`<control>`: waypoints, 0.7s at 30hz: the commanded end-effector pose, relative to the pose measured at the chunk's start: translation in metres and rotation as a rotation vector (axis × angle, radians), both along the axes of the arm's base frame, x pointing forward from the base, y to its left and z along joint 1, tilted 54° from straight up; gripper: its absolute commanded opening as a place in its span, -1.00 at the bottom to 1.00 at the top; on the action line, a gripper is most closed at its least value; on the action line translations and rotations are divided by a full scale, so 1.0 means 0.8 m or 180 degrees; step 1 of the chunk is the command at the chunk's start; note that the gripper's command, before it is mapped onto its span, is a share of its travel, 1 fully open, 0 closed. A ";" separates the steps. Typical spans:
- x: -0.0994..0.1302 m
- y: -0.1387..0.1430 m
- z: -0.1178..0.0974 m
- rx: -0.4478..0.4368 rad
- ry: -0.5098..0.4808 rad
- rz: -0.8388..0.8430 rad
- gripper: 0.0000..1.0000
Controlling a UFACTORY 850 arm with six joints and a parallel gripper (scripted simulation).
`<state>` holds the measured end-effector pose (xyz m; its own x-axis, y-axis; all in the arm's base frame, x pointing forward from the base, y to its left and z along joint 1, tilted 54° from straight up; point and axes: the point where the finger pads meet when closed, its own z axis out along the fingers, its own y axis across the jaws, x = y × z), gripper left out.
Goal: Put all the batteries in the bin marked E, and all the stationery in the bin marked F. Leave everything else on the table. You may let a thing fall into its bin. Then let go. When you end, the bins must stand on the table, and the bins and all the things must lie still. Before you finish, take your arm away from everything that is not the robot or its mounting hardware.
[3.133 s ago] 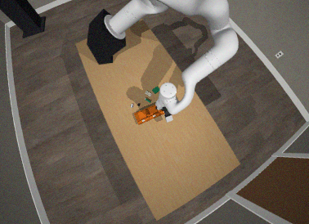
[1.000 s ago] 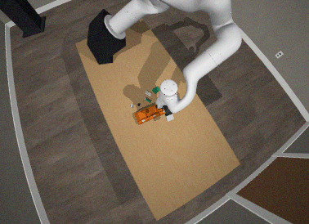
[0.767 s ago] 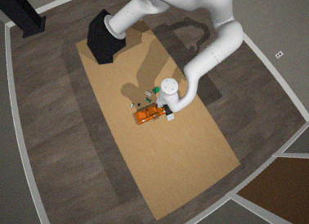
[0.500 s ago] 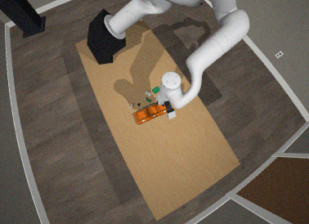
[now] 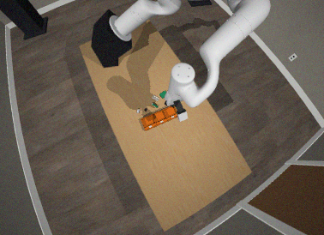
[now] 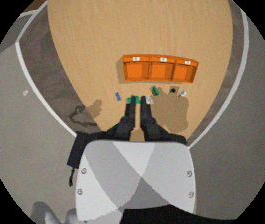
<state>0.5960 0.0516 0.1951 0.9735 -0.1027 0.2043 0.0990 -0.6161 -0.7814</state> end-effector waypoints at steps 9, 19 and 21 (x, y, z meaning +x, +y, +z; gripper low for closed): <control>-0.039 0.038 -0.028 0.0197 0.0743 -0.0565 0.12; -0.105 0.102 -0.077 0.0450 0.1696 -0.1274 0.12; -0.118 0.115 -0.087 0.0500 0.1889 -0.1417 0.12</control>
<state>0.5163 0.1275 0.1370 0.8414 -0.4448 -0.3069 -0.5022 -0.4338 -0.7481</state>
